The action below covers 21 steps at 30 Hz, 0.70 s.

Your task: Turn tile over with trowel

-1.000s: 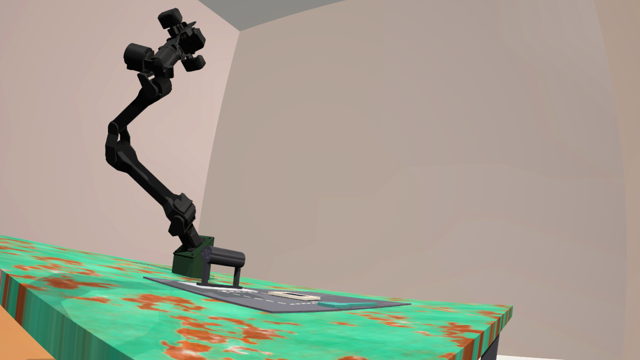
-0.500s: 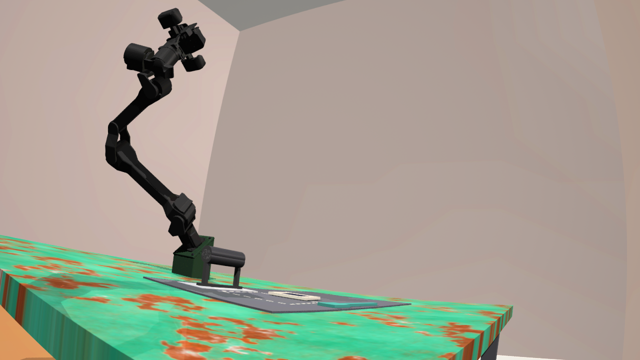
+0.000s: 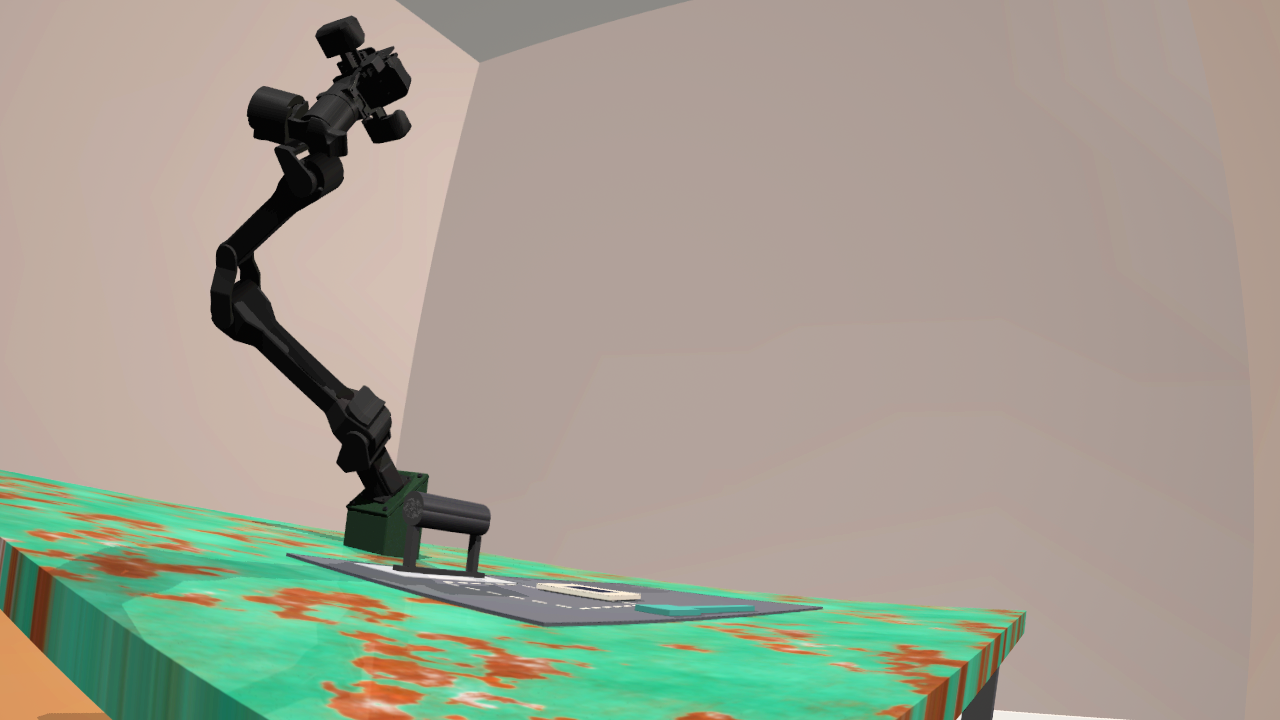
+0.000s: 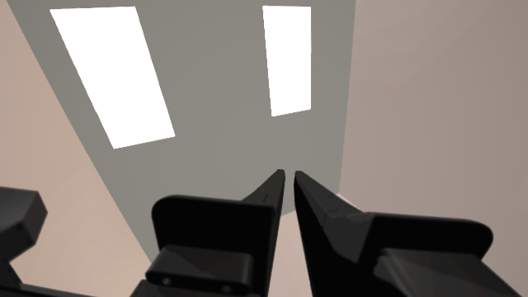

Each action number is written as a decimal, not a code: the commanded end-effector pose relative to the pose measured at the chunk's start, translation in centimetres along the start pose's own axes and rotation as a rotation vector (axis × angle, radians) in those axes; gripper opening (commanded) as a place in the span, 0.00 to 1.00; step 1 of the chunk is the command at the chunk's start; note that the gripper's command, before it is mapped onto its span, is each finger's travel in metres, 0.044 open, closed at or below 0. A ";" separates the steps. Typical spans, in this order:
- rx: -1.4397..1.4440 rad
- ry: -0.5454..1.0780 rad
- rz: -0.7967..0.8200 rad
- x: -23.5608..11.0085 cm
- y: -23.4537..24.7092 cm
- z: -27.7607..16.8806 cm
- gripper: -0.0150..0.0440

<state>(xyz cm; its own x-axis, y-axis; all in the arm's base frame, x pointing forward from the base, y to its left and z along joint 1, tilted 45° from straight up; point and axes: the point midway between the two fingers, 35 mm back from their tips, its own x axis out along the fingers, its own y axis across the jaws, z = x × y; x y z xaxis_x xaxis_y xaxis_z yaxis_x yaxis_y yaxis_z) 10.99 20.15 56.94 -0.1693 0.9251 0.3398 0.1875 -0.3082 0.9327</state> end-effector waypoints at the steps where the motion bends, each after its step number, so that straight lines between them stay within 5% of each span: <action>1: 0.000 0.000 0.000 0.0 0.0 0.0 0.42; 8: -0.038 -0.057 0.026 -0.1 0.0 1.9 0.71; 21: -0.167 -0.238 0.059 -0.7 -0.4 7.2 0.71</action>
<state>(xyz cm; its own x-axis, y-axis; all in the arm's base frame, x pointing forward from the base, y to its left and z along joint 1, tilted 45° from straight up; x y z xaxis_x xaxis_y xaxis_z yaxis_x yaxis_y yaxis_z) 16.85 21.07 55.89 0.0338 0.9260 0.3761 0.0482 -0.3774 0.9248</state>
